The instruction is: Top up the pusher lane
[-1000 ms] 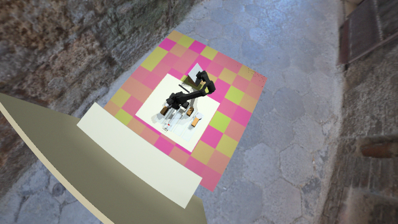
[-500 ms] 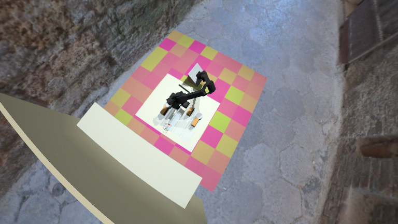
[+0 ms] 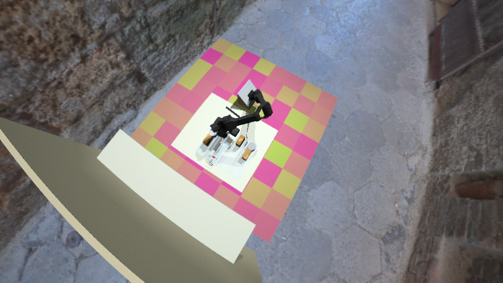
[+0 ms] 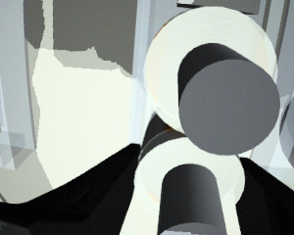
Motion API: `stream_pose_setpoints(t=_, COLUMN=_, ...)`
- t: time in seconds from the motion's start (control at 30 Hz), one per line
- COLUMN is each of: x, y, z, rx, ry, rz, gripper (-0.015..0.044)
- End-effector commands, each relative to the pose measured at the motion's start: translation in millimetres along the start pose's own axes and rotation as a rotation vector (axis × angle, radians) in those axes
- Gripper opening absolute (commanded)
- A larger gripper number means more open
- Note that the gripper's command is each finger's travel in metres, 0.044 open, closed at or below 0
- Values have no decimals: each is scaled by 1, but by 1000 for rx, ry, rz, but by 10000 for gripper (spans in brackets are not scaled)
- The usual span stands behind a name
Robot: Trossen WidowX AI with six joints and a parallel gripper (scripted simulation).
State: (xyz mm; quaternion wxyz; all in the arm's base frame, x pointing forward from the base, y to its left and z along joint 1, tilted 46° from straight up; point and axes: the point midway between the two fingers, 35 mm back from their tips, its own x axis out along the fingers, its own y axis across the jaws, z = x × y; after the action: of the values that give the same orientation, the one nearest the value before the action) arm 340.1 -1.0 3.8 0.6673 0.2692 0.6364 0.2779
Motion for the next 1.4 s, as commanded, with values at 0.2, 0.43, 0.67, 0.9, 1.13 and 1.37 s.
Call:
stream_pose_setpoints(t=0.2, x=0, y=0, z=-1, rx=-7, ry=-1, rz=3, gripper=0)
stream_pose_setpoints(t=0.43, x=0, y=0, z=0, rx=-7, ry=-1, rz=3, gripper=157)
stream_pose_setpoints(t=0.67, x=0, y=0, z=0, rx=-7, ry=-1, rz=3, gripper=292)
stream_pose_setpoints(t=0.9, x=-18, y=0, z=0, rx=-7, ry=-1, rz=2, gripper=292)
stream_pose_setpoints(t=1.13, x=-21, y=-1, z=-3, rx=-7, ry=-1, rz=2, gripper=292)
stream_pose_setpoints(t=1.37, x=-22, y=-2, z=-24, rx=-6, ry=0, rz=1, gripper=292)
